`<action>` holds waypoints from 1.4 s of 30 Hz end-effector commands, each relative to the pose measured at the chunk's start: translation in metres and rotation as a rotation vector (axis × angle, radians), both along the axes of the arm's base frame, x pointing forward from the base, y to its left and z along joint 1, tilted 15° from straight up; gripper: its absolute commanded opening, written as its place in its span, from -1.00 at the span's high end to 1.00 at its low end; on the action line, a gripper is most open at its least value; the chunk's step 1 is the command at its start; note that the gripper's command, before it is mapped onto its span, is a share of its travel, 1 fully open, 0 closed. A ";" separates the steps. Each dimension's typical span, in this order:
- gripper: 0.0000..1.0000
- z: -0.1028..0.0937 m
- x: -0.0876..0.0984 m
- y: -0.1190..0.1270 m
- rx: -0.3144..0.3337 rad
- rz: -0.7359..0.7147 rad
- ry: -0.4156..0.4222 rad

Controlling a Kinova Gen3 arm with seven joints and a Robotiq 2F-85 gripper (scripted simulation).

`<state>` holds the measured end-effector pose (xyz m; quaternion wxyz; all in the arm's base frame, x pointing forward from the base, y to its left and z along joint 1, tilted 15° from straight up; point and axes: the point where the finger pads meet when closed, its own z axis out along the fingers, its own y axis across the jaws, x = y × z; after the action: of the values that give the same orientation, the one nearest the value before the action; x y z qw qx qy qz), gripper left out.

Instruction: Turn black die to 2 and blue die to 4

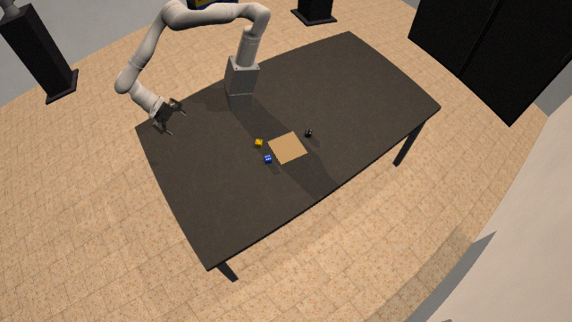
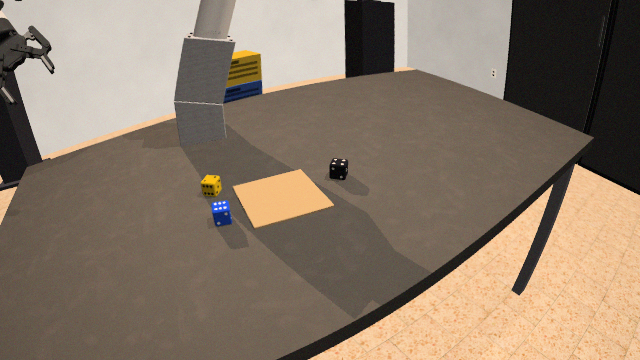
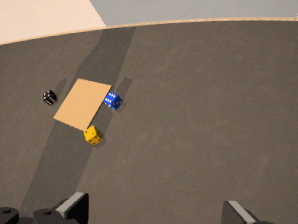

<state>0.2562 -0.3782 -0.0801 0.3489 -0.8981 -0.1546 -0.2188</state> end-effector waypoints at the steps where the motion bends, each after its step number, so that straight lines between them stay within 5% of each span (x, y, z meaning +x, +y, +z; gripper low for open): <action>1: -1.00 0.001 0.040 0.030 -0.062 0.155 -0.042; 9: -1.00 -0.020 0.090 0.081 -0.235 0.505 -0.177; 11: -1.00 -0.020 0.090 0.081 -0.235 0.505 -0.177; 24: -1.00 -0.038 0.162 0.186 -0.479 1.174 -0.488; 28: -1.00 -0.038 0.167 0.195 -0.496 1.232 -0.519; 42: -1.00 -0.034 0.211 0.299 -0.633 1.779 -0.853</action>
<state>0.4629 -0.0975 -0.1188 0.0531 -0.3839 -0.9123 -0.1325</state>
